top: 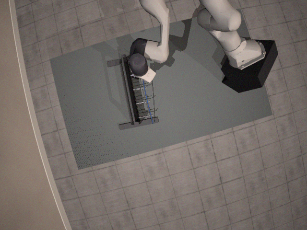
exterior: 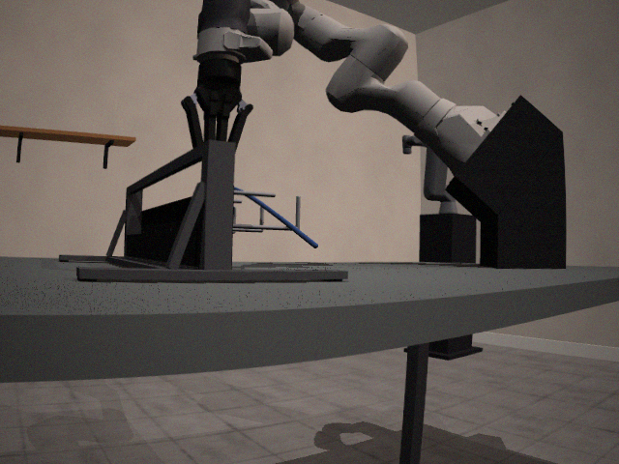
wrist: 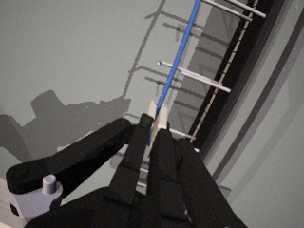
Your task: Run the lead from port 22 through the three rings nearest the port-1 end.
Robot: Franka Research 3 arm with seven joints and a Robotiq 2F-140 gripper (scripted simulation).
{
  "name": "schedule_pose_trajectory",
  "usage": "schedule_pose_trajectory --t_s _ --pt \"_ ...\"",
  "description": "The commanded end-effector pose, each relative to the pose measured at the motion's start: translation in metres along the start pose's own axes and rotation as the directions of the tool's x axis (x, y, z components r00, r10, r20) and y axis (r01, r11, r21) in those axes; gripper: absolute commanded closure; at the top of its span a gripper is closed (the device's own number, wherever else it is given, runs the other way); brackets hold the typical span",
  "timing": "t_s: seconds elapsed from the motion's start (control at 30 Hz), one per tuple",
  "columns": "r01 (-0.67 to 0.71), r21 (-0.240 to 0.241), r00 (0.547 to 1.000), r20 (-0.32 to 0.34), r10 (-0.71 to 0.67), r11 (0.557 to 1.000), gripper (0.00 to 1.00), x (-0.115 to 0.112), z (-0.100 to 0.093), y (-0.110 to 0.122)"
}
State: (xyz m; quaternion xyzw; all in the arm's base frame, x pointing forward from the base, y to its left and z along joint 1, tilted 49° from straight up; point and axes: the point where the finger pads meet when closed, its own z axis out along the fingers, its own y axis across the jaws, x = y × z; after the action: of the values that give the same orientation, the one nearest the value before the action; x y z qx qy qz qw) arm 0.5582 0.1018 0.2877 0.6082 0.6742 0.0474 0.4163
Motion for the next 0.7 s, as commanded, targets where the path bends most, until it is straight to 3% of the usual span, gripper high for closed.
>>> schedule_pose_trajectory --t_s 0.0,0.67 --pt "0.003 -0.005 1.0 -0.008 -0.003 1.0 1.0 0.0057 -0.0025 -0.0001" --pt "0.003 -0.005 1.0 -0.008 -0.003 1.0 1.0 0.0057 0.005 0.0"
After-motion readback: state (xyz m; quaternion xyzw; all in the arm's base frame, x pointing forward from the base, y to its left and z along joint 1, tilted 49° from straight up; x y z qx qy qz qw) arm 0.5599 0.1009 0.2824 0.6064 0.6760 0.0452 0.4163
